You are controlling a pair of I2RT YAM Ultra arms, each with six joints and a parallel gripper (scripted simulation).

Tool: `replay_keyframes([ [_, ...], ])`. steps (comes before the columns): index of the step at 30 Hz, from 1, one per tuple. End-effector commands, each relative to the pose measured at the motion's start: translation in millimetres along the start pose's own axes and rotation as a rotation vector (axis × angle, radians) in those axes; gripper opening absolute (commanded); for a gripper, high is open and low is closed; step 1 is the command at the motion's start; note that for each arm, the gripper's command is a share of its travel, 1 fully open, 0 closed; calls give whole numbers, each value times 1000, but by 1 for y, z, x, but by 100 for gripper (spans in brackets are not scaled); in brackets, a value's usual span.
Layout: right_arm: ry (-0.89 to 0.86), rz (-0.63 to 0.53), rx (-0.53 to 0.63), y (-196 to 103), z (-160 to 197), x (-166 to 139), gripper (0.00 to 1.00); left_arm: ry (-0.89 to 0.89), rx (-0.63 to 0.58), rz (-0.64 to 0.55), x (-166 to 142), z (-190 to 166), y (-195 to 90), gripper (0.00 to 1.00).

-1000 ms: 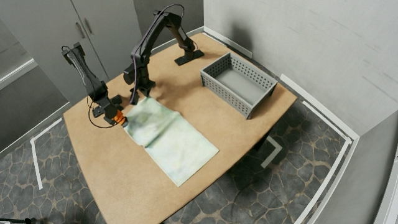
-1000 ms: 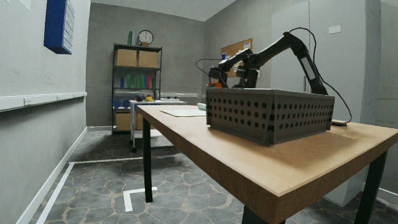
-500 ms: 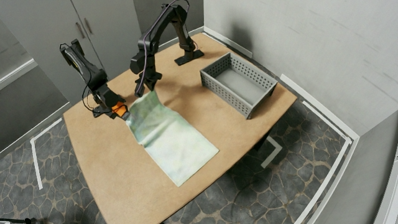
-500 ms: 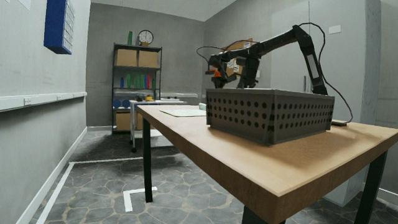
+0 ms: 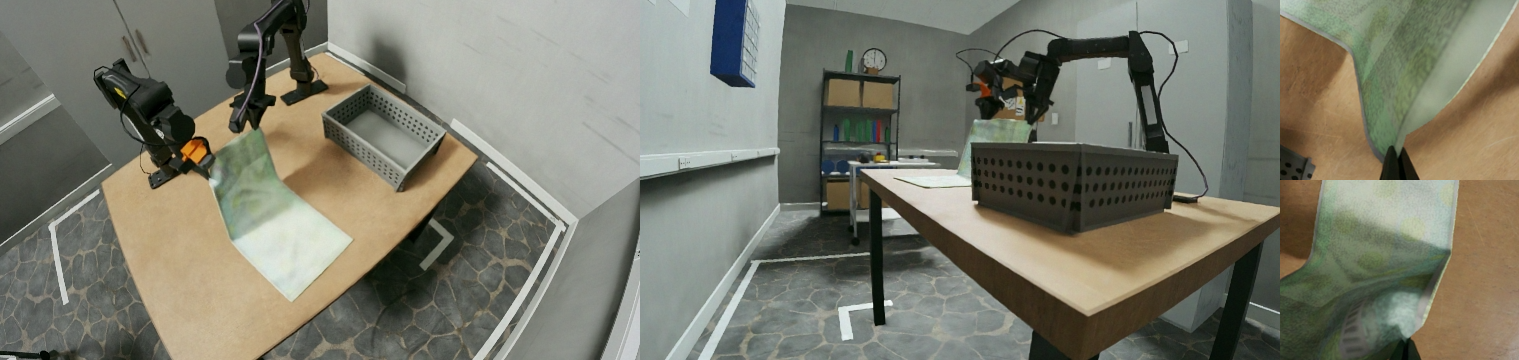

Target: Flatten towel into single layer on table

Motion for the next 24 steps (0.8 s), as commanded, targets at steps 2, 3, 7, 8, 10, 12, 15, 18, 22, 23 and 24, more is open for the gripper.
replay_keyframes([
  [2,10,41,-6,-8,3,6,0,13,-19,24,0,3,-14,0],
  [3,4,18,-6,-24,7,25,0,-23,-7,3,3,20,-36,0],
  [7,-2,-5,-6,-39,11,44,0,-54,5,-20,6,34,-57,0],
  [8,-2,-5,-6,-39,11,44,0,-54,5,-20,6,34,-57,0],
  [10,-9,-28,-5,-55,15,62,0,-88,19,-42,9,47,-78,0],
  [12,-17,-61,-5,-71,19,80,0,-124,37,-89,10,61,-99,0],
  [15,-24,-140,-5,-86,23,94,0,-174,59,-161,8,73,-120,0],
  [18,-24,-140,-5,-86,23,94,0,-174,59,-162,8,73,-120,0],
  [22,-33,-226,-4,-100,26,107,0,-209,92,-268,3,81,-150,0],
  [23,-38,-309,-3,-112,30,119,0,-239,121,-348,0,91,-172,0],
  [24,-43,-343,-4,-114,30,123,0,-241,131,-383,3,92,-173,0],
])
Point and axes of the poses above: on each arm, the point where the finger pads meet when closed, its own y axis out along the fingers, its own z axis across the jaws, x = y × z, the point moved 9 cm from there along -y, back along the fingers, and after that the axes turned 3 degrees about -y, right-handed, at the moved point
